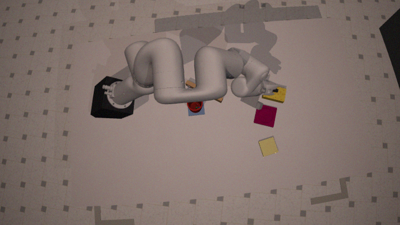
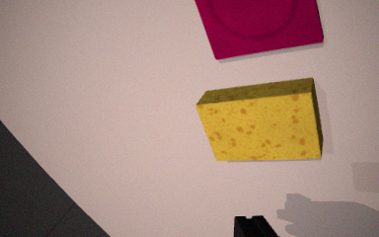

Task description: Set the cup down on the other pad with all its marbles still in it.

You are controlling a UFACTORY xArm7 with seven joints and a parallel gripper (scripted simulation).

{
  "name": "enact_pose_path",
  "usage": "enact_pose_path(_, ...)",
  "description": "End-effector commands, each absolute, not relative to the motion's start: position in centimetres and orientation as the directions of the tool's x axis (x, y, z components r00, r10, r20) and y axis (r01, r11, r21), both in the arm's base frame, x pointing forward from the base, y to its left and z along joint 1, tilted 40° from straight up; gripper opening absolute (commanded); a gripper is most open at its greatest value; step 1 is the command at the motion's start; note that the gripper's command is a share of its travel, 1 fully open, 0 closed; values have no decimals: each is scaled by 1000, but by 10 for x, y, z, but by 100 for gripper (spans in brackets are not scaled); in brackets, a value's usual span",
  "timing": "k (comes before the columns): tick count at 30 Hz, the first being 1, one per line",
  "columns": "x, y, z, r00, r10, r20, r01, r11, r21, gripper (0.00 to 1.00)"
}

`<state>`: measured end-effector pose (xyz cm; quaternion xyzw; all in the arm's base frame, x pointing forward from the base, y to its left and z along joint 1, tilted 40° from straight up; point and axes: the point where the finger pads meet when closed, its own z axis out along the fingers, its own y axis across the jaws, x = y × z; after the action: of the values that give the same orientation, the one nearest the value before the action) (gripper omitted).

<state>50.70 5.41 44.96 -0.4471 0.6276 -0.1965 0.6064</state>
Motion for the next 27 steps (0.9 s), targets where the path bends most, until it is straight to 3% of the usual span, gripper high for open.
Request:
enact_pose_path(1,488,43,418,33,-770,-637,-345,590,-730,0)
enact_pose_path(2,465,33,381,-89,-724,-684,-370,662,-652,0)
enact_pose_path(4,465,33,381,-89,-724,-684,-370,662,-652,0)
enact_pose_path(7,432,22,334,-293,-630,-719,-382,767,-516,0)
enact_pose_path(15,358,6,251,-557,-467,-686,-332,883,-331,0)
enact_pose_path(18,349,5,242,-557,-467,-686,-332,883,-331,0)
enact_pose_path(23,287,-2,189,-718,-336,-609,-258,942,-216,0)
enact_pose_path(27,282,-2,186,-729,-326,-602,-251,945,-208,0)
